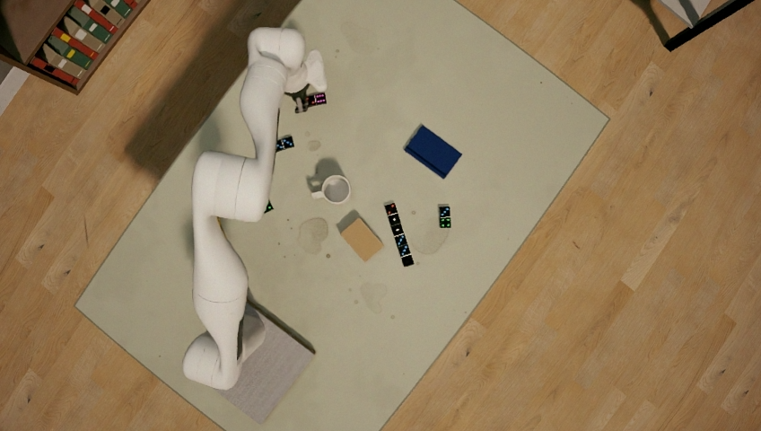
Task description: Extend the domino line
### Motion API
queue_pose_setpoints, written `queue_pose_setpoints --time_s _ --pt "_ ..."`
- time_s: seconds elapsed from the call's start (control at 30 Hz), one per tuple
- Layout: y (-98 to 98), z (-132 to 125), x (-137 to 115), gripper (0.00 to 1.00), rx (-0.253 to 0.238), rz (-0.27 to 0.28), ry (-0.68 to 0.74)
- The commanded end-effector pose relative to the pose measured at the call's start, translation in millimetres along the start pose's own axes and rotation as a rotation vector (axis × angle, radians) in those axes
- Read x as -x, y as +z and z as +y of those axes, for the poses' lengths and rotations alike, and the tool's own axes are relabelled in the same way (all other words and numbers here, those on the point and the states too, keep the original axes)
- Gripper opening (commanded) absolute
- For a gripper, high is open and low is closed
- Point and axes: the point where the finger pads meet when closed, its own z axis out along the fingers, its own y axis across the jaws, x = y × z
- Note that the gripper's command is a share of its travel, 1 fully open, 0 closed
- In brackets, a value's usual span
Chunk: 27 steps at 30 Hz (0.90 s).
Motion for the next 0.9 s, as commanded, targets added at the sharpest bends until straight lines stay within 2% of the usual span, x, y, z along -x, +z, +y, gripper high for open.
queue_pose_setpoints --time_s 0.0,0.53,0.73,0.87 --pt "-1.3 -0.6 -0.3 0.49 -0.002 0.001 0.0" --pt "-1.3 -0.6 -0.6 0.49 -0.002 0.001 0.0" --pt "1.0 -0.6 -23.3 0.49 -0.002 0.001 -0.001" --pt "1.2 -0.5 -25.2 0.49 -0.002 0.001 -0.001"
